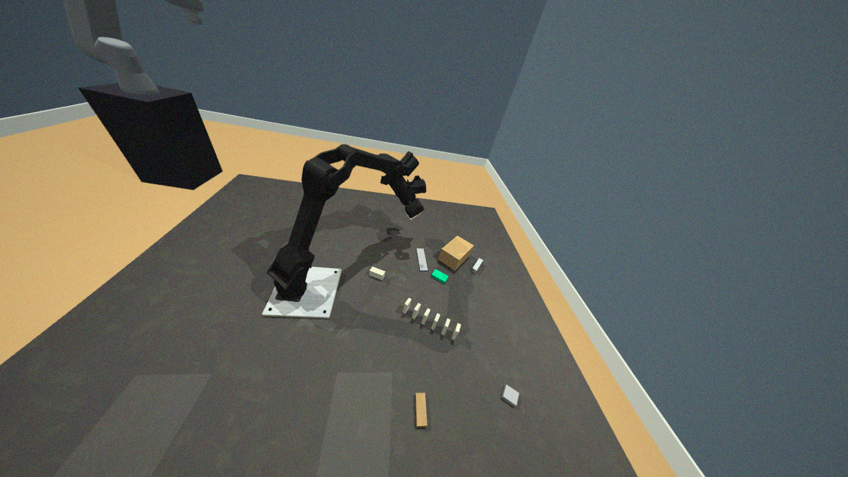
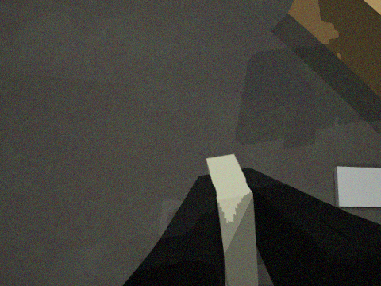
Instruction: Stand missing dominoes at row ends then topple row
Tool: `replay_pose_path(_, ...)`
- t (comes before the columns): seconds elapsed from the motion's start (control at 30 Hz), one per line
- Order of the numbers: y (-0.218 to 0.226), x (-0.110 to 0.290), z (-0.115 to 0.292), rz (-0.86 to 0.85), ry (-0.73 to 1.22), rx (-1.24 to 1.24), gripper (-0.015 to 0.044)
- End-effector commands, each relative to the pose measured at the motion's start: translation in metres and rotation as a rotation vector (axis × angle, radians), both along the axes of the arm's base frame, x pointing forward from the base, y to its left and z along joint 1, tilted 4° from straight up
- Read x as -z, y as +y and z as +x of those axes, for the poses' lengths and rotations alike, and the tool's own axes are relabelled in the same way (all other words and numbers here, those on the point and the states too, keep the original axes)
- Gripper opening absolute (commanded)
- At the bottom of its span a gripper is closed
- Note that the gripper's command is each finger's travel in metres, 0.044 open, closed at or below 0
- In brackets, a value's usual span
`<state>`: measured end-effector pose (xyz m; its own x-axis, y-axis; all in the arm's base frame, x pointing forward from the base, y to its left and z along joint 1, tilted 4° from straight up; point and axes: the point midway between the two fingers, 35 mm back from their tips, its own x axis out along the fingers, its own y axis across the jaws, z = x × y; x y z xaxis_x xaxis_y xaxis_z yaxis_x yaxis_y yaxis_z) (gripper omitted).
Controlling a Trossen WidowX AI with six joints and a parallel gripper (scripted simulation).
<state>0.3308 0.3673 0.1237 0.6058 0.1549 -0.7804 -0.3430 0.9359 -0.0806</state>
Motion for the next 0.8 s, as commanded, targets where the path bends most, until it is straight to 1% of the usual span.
replay_pose_path(0.0, 0.005, 0.001, 0.001, 0.005, -0.070, -0.018, 0.0028)
replay_pose_path(0.37, 0.015, 0.005, 0.000, 0.037, -0.257, -0.043, 0.0028)
replay_pose_path(0.77, 0.014, 0.003, -0.008, 0.094, -0.440, -0.018, 0.0028)
